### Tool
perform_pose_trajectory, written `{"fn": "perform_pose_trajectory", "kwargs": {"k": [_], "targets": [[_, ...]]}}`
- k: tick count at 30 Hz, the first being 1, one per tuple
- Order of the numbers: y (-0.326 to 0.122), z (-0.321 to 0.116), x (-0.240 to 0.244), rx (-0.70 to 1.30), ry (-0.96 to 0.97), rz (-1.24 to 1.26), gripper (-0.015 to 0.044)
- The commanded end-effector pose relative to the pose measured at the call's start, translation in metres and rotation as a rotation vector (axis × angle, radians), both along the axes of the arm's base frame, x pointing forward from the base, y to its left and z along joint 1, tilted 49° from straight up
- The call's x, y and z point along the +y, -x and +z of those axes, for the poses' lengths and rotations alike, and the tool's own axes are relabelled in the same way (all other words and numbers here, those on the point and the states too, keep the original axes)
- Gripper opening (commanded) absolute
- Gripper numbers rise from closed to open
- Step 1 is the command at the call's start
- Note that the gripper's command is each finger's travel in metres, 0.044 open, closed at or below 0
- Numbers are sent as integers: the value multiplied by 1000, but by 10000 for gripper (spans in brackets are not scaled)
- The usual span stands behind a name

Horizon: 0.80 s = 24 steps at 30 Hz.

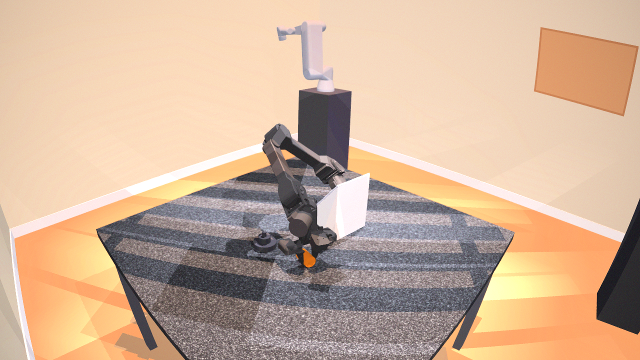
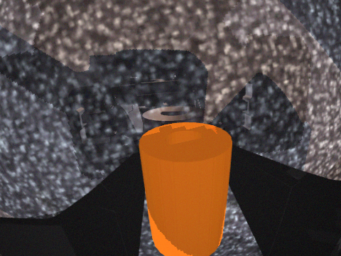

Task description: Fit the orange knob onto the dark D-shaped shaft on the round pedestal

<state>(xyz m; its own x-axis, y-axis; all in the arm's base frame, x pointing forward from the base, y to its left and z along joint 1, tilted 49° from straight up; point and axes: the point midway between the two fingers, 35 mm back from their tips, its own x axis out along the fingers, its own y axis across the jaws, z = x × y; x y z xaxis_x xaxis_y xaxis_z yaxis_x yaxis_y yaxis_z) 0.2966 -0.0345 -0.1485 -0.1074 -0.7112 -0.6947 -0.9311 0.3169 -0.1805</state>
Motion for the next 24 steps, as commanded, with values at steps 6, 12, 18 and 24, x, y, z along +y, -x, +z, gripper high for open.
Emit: {"fn": "perform_pose_trajectory", "kwargs": {"k": [6, 12, 18, 24], "targets": [[2, 9, -1, -46, -146, 23, 181], [4, 15, -2, -77, -238, 41, 181], [6, 21, -3, -107, -329, 58, 181], [8, 27, -5, -137, -420, 76, 181]]}}
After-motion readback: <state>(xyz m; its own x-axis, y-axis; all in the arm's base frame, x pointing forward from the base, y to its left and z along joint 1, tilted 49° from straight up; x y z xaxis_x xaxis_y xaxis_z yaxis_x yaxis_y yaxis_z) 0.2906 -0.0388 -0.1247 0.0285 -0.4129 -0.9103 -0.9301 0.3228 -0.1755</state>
